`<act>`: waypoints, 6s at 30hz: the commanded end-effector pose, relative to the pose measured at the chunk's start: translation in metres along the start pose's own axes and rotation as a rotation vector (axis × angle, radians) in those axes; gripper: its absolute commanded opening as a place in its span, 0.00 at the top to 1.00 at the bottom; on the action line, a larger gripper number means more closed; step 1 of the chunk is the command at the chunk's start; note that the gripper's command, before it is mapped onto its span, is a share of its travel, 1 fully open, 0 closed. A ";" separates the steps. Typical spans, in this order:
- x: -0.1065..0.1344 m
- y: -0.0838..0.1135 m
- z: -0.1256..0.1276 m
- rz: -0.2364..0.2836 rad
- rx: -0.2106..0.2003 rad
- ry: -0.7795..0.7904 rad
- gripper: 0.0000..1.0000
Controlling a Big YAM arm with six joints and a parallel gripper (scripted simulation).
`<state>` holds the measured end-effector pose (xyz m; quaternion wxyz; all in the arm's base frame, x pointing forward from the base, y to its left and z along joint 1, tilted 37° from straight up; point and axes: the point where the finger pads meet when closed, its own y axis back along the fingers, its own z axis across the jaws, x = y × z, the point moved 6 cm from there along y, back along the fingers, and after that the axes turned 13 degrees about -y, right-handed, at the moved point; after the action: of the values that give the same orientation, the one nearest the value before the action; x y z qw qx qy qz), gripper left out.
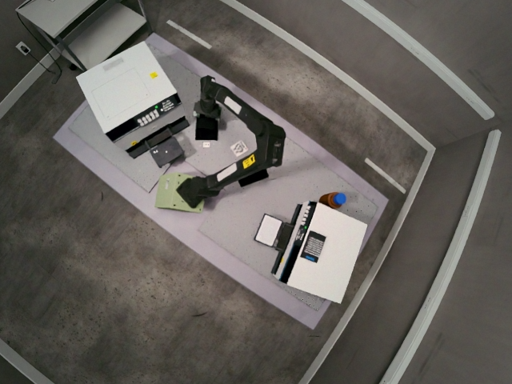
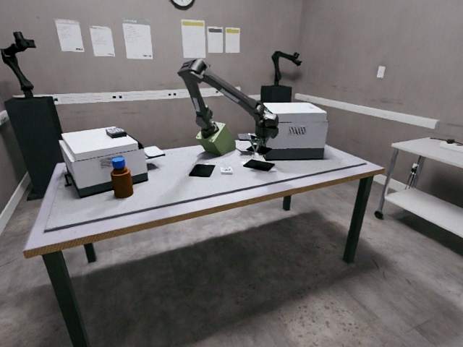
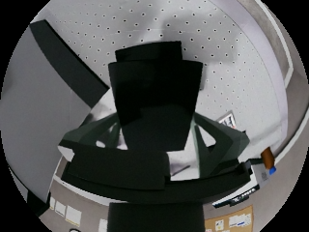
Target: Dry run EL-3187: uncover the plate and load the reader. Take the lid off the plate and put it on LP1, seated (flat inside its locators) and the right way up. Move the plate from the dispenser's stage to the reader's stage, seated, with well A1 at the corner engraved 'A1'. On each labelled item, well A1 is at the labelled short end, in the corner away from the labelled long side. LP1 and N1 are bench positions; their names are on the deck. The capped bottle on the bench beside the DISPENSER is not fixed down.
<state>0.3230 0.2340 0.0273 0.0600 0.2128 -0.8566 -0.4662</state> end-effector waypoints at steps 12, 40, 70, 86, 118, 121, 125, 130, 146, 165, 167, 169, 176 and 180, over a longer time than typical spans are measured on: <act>0.000 0.001 0.010 -0.003 -0.003 0.036 0.15; 0.000 -0.007 0.011 -0.026 0.019 0.093 0.15; 0.000 -0.009 0.005 -0.043 0.027 0.108 0.15; -0.003 -0.028 0.006 -0.027 0.032 0.125 0.15; -0.003 -0.048 0.005 -0.028 0.031 0.122 0.15; 0.000 -0.047 0.009 -0.022 0.034 0.128 0.15; 0.003 -0.049 0.012 -0.025 0.033 0.140 0.15; 0.001 -0.053 0.008 -0.024 0.032 0.136 0.15; -0.004 -0.058 0.009 -0.036 0.030 0.122 0.15; 0.002 -0.064 0.012 -0.036 0.029 0.141 0.15; 0.003 -0.069 0.010 -0.021 0.033 0.137 0.15; 0.001 -0.071 0.008 -0.014 0.034 0.124 0.15; -0.005 -0.070 0.006 -0.038 0.028 0.119 0.15; 0.002 -0.071 0.010 -0.027 0.031 0.134 0.15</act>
<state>0.3416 0.2037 -0.0355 0.1023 0.2496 -0.8564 -0.4403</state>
